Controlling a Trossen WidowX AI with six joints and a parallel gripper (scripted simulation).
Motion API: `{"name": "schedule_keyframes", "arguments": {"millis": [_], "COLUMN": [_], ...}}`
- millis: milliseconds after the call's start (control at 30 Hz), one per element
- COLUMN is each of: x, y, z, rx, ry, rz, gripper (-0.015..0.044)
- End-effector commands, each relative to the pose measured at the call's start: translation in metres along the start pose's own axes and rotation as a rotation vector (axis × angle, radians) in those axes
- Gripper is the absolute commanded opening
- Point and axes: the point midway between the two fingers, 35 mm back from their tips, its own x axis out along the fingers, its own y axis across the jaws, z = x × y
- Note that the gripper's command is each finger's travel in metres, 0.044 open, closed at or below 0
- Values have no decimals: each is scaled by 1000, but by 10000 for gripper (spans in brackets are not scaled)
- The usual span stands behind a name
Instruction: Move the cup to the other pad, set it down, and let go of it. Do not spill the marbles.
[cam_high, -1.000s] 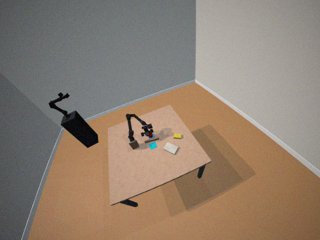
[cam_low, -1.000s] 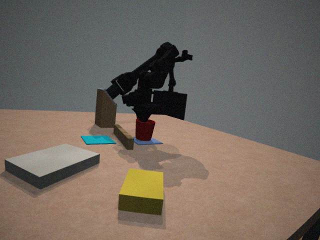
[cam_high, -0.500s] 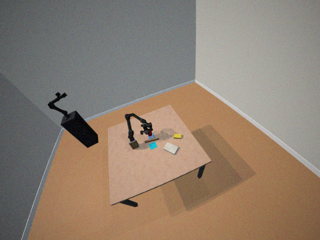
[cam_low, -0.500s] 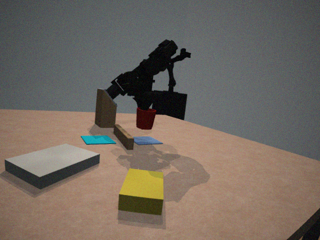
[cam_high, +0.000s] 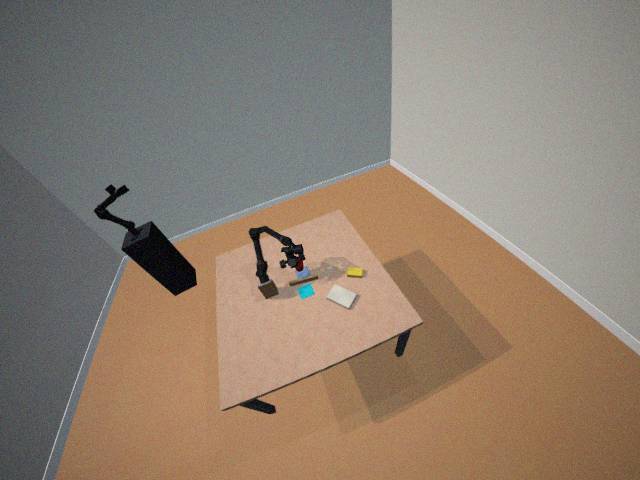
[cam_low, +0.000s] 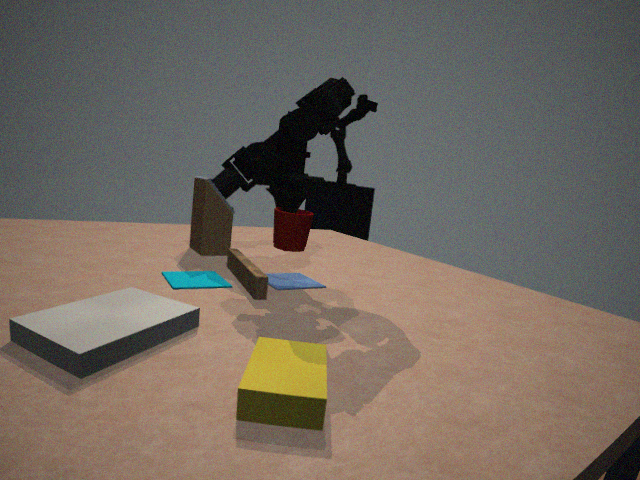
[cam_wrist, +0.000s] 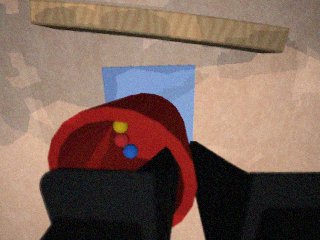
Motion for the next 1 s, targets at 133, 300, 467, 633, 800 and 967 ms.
{"name": "schedule_keyframes", "arguments": {"millis": [133,300,467,633,800,967], "x": [0,0,-1,-1,-2,-3], "y": [0,0,-1,-2,-3,-5], "z": [0,4,15,28,40,51], "rx": [3,2,0,-2,-3,-3], "ry": [0,-1,-4,-6,-8,-9], "rz": [1,0,0,0,-1,-1], "gripper": [0,0,0,0,0,0]}}
